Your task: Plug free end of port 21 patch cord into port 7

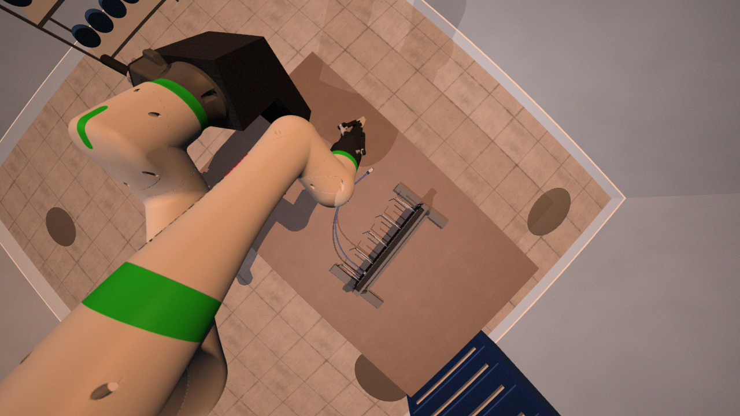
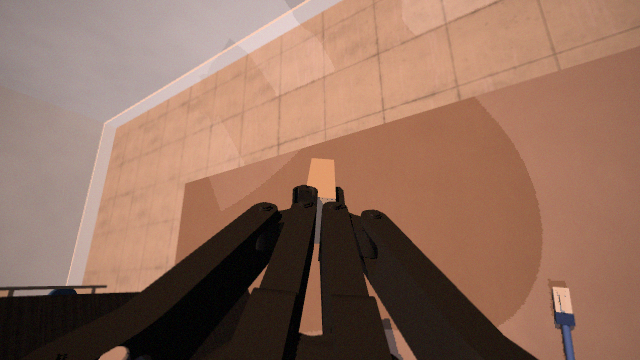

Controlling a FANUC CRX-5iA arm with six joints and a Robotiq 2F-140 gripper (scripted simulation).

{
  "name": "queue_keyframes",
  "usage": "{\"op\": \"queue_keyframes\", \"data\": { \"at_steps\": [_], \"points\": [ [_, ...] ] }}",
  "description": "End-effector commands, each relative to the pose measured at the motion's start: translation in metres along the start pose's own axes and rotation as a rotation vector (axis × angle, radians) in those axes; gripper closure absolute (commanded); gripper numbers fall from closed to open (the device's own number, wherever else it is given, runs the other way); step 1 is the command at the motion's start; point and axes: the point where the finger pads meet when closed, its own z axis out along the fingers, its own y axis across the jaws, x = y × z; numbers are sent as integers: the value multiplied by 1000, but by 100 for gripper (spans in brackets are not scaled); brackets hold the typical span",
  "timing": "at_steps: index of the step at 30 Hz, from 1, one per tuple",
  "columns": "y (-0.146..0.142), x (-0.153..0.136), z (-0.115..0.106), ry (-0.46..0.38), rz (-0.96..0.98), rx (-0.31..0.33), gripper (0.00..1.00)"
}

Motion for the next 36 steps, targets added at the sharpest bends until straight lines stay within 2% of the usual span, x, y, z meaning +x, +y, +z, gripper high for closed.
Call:
{"op": "queue_keyframes", "data": {
  "at_steps": [1, 6, 8, 9, 15, 23, 25, 29, 36],
  "points": [
    [-1, -14, -4, -156, -44, -43, 100],
    [9, -24, -17, -279, -85, -115, 100],
    [9, -24, -17, -279, -85, -115, 100],
    [17, -27, -28, -340, -106, -165, 100],
    [36, -26, -55, -450, -145, -285, 100],
    [66, -8, -107, -569, -192, -502, 100],
    [66, -8, -107, -569, -192, -502, 100],
    [74, 2, -126, -595, -204, -578, 100],
    [75, 3, -128, -598, -206, -588, 100]
  ]
}}
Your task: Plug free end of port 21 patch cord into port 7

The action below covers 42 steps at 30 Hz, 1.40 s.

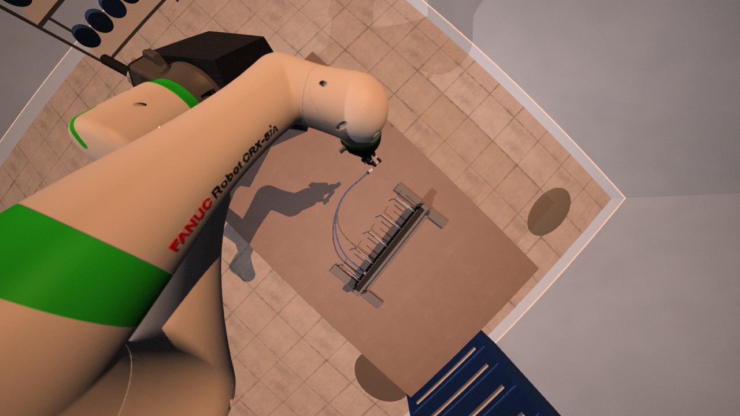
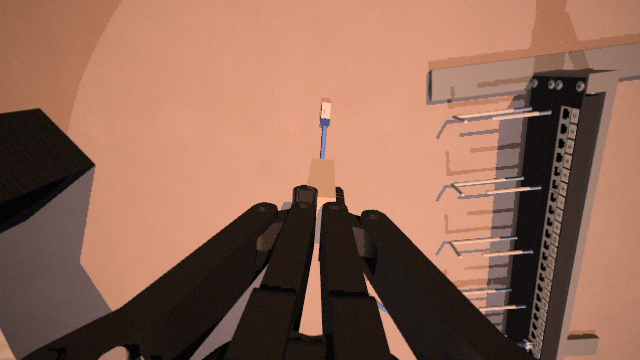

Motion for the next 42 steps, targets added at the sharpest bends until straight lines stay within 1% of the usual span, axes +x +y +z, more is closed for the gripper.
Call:
{"op": "queue_keyframes", "data": {
  "at_steps": [1, 32, 33, 34, 35, 36, 38, 40, 41, 42],
  "points": [
    [0, 0, 0, 0, 0, -1, 100],
    [0, 0, 0, -1, 0, -1, 100],
    [2, 0, 4, -3, 0, -3, 100],
    [5, 0, 12, -7, 1, -6, 100],
    [9, 1, 26, -13, 1, -10, 100],
    [12, 1, 45, -19, 1, -13, 100],
    [14, 1, 56, -22, 1, -15, 100],
    [14, 1, 56, -22, 1, -15, 100],
    [15, 1, 77, -25, 1, -15, 100],
    [15, 1, 83, -26, 0, -15, 100]
  ]
}}
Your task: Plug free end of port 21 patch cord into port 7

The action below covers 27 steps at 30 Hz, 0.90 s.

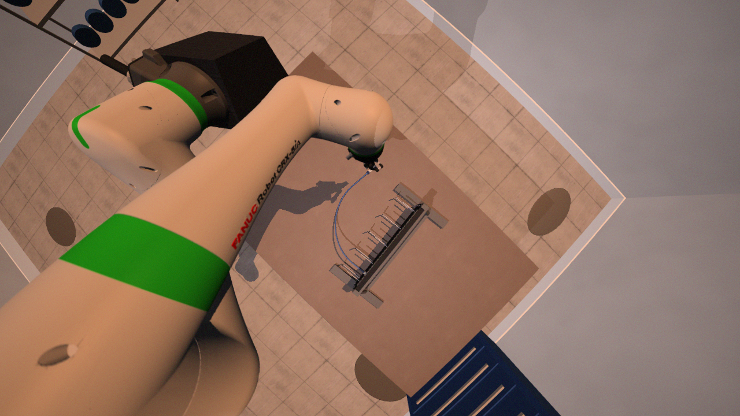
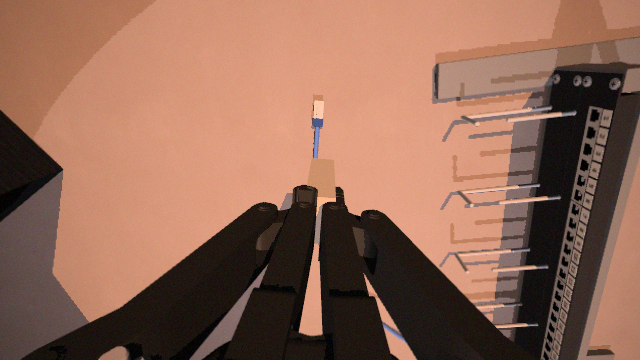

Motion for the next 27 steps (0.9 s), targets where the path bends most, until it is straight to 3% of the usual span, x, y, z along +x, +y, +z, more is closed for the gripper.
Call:
{"op": "queue_keyframes", "data": {
  "at_steps": [1, 10, 12, 13, 27],
  "points": [
    [6, 3, 41, 1, 1, -13, 100],
    [-8, 5, 107, 12, 0, 3, 100],
    [-9, 5, 110, 13, 0, 4, 100],
    [-9, 5, 110, 13, 0, 4, 78],
    [-9, 5, 110, 13, 0, 4, 78]
  ]
}}
